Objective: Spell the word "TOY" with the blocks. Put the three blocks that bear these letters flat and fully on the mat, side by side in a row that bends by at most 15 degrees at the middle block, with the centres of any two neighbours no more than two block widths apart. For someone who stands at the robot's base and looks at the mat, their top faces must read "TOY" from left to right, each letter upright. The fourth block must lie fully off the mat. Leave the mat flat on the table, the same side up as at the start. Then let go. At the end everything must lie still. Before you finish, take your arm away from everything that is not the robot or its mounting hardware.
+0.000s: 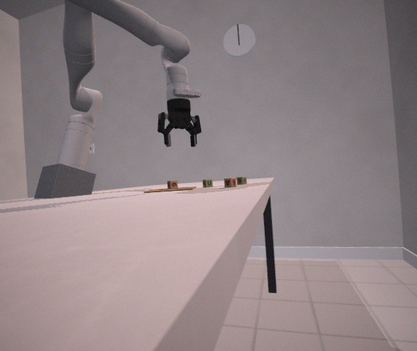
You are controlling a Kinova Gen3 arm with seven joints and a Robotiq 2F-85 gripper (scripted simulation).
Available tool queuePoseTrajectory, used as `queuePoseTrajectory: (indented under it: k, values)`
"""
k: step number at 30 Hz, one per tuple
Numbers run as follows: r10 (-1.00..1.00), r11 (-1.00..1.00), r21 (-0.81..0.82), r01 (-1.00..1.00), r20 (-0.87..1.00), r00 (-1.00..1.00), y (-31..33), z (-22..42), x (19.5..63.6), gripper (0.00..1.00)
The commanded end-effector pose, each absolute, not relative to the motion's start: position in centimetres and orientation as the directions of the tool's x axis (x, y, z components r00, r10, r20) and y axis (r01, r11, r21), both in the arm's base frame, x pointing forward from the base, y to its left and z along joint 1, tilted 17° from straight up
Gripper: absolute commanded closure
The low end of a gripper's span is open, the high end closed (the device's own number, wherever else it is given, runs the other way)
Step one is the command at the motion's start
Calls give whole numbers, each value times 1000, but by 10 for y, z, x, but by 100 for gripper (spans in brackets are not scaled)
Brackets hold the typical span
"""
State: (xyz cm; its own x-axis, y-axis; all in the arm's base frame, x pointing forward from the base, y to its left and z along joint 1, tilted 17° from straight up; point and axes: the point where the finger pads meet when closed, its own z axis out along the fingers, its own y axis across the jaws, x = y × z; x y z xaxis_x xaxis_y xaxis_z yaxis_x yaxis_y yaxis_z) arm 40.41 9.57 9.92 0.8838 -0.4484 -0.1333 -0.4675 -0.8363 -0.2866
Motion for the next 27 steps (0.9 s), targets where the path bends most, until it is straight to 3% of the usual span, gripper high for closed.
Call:
queuePoseTrajectory:
  k: [1, 27]
  values:
    - [-474, -829, -275, -487, -115, 873, 74, 103, 381, 0]
    - [-480, -826, -272, -494, -118, 869, 72, 103, 374, 0]
